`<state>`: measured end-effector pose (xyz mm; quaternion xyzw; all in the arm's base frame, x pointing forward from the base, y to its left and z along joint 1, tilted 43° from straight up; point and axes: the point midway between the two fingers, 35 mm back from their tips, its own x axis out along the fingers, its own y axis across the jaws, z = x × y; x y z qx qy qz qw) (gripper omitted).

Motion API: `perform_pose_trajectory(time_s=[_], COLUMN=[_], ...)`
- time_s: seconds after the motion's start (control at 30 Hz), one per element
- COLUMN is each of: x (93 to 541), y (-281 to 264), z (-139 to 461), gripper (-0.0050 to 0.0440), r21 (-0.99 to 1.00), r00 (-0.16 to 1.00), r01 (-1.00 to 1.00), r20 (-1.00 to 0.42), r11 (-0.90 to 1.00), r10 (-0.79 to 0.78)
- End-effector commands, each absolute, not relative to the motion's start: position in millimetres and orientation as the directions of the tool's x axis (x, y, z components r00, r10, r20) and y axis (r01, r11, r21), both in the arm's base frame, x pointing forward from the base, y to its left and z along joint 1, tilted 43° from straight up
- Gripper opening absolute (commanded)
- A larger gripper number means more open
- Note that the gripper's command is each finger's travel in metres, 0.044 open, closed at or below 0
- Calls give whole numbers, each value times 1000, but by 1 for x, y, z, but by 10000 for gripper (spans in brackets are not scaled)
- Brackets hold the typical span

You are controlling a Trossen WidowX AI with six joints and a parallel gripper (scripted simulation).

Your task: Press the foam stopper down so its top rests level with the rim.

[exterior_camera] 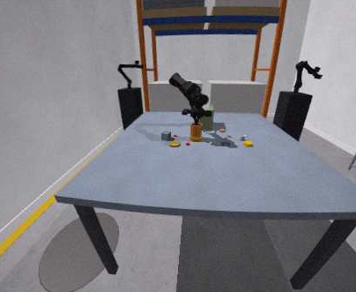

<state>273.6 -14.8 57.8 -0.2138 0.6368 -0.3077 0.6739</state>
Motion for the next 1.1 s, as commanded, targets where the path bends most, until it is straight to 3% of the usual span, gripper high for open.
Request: perform_pose_trajectory(time_s=[0.0,0.6,0.9,1.07], x=[271,272,276,276], y=[-18,-17,38,37], z=[55,56,114,113], gripper=[0,0,0,0], r21=[-681,-681,-681,-678], r00=[-13,-12,-12,1], r01=[143,143,142,138], r20=[-727,-727,-727,-729], r11=[718,719,719,722], r10=[-686,-686,-686,-685])
